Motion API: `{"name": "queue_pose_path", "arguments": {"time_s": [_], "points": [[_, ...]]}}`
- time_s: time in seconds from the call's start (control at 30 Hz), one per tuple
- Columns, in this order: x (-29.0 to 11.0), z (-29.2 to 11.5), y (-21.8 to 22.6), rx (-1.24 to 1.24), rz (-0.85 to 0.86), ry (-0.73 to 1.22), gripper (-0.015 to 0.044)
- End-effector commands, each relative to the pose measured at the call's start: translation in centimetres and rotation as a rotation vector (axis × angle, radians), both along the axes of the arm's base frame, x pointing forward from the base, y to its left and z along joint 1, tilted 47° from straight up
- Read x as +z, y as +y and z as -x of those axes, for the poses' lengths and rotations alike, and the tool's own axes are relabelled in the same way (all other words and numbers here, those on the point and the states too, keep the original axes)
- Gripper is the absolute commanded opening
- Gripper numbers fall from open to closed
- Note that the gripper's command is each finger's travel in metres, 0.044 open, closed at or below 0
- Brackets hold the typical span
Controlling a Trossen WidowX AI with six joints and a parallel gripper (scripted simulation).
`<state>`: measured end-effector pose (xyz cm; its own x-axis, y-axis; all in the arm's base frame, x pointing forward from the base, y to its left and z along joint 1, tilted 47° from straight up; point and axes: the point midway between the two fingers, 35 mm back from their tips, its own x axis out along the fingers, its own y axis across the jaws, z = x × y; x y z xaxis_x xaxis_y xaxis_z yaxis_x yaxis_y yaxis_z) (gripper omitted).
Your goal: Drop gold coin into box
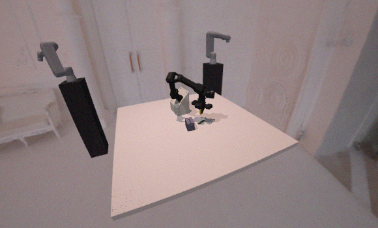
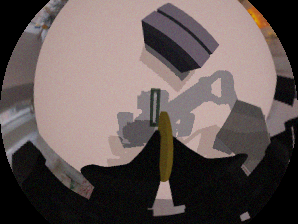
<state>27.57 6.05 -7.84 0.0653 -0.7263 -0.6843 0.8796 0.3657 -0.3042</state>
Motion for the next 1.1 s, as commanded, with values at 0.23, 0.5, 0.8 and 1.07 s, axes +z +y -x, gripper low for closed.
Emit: {"name": "queue_pose_path", "arguments": {"time_s": [0.23, 0.5, 0.8, 1.07], "points": [[0.85, -0.01, 0.52, 0.125, 0.002, 0.124, 0.0000], [1.05, 0.27, 0.35, 0.316, 0.021, 0.325, 0.0000], [1.28, 0.58, 0.17, 0.531, 0.042, 0.551, 0.0000], [1.37, 0.71, 0.10, 0.614, 0.051, 0.639, 0.0000]]}}
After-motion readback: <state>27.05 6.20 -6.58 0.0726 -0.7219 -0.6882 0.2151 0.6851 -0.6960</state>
